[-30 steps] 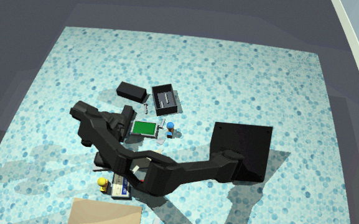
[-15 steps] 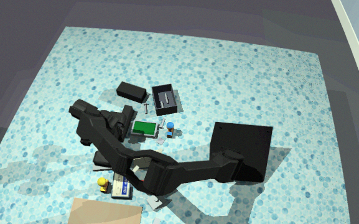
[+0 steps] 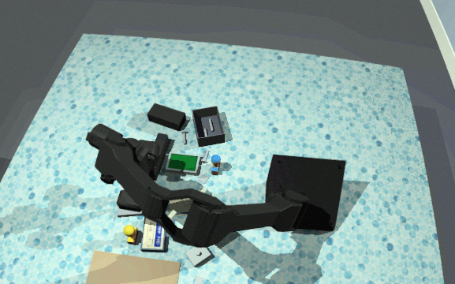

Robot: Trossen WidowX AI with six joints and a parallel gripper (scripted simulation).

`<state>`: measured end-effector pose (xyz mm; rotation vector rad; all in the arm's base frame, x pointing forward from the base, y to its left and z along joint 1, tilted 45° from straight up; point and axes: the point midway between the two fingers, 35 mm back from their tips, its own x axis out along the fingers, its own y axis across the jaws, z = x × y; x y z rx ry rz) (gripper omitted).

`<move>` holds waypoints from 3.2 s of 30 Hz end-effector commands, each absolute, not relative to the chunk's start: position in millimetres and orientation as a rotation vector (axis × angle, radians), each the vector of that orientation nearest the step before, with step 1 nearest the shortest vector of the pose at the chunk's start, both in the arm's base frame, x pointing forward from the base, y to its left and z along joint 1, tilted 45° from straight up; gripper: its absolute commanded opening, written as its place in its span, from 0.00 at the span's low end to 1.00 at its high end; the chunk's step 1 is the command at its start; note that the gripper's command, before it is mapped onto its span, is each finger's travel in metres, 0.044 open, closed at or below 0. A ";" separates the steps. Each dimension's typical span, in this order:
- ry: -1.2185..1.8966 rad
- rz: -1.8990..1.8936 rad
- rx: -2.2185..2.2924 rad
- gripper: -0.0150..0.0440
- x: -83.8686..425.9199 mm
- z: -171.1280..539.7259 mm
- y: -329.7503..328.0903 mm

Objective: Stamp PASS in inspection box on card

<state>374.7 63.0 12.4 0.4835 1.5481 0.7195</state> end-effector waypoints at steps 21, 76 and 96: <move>1.547 0.718 0.472 0.25 377.0 22.8 55.0; 1.551 0.712 0.465 0.25 378.9 43.5 38.0; 1.554 0.702 0.458 0.25 364.6 21.4 -0.6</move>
